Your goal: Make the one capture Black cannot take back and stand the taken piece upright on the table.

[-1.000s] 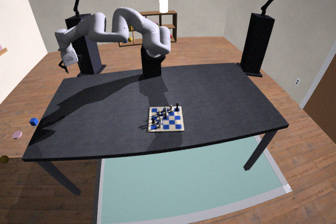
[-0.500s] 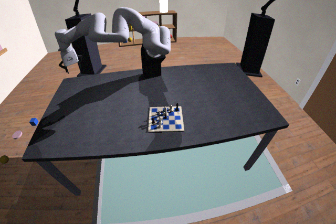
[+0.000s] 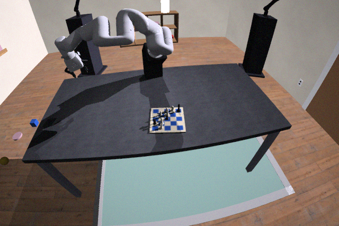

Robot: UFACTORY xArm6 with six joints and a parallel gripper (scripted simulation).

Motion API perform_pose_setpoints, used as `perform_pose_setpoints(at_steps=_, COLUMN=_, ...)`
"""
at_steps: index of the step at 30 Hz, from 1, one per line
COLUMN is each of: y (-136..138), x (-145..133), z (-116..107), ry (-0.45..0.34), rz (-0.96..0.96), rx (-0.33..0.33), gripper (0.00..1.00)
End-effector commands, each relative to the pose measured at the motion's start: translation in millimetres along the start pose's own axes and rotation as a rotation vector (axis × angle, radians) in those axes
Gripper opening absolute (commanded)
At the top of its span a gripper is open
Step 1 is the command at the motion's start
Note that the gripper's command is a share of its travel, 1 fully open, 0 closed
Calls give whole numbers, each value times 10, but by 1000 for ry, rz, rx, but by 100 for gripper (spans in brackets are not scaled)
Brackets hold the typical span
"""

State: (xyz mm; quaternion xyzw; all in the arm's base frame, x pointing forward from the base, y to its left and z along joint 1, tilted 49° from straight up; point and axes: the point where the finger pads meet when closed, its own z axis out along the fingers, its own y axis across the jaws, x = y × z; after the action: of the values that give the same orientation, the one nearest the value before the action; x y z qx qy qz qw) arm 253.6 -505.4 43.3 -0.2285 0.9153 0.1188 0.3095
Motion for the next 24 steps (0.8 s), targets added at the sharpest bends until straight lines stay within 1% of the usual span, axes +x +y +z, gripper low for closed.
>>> perform_pose_setpoints(at_steps=1, y=173, x=-222, z=114, ry=51, rz=112, rx=-107, gripper=100)
perform_pose_setpoints(at_steps=2, y=173, x=-222, z=114, ry=51, rz=112, rx=-107, gripper=100)
perform_pose_setpoints(at_steps=3, y=247, x=-307, z=168, ry=69, rz=155, rx=-149, gripper=100)
perform_pose_setpoints(at_steps=4, y=247, x=-307, z=168, ry=69, rz=155, rx=-149, gripper=100)
perform_pose_setpoints(at_steps=5, y=326, x=-391, z=221, ry=92, rz=202, rx=-192, gripper=100)
perform_pose_setpoints(at_steps=6, y=326, x=-391, z=221, ry=92, rz=202, rx=-192, gripper=100)
perform_pose_setpoints(at_steps=7, y=410, x=-490, z=285, ry=112, rz=252, rx=-241, gripper=100)
perform_pose_setpoints(at_steps=8, y=410, x=-490, z=285, ry=112, rz=252, rx=-241, gripper=100)
perform_pose_setpoints(at_steps=9, y=500, x=-587, z=346, ry=137, rz=305, rx=-290, gripper=100)
perform_pose_setpoints(at_steps=12, y=500, x=-587, z=346, ry=137, rz=305, rx=-290, gripper=100)
perform_pose_setpoints(at_steps=14, y=695, x=-808, z=488, ry=186, rz=421, rx=-400, gripper=100)
perform_pose_setpoints(at_steps=17, y=695, x=-808, z=488, ry=186, rz=421, rx=-400, gripper=100)
perform_pose_setpoints(at_steps=18, y=799, x=-926, z=564, ry=213, rz=483, rx=-459, gripper=100)
perform_pose_setpoints(at_steps=19, y=799, x=-926, z=564, ry=213, rz=483, rx=-459, gripper=100)
perform_pose_setpoints(at_steps=20, y=906, x=-1048, z=643, ry=240, rz=547, rx=-519, gripper=100)
perform_pose_setpoints(at_steps=22, y=906, x=-1048, z=643, ry=240, rz=547, rx=-519, gripper=100)
perform_pose_setpoints(at_steps=23, y=1017, x=-1171, z=720, ry=270, rz=612, rx=-581, gripper=100)
perform_pose_setpoints(at_steps=24, y=1017, x=-1171, z=720, ry=270, rz=612, rx=-581, gripper=100)
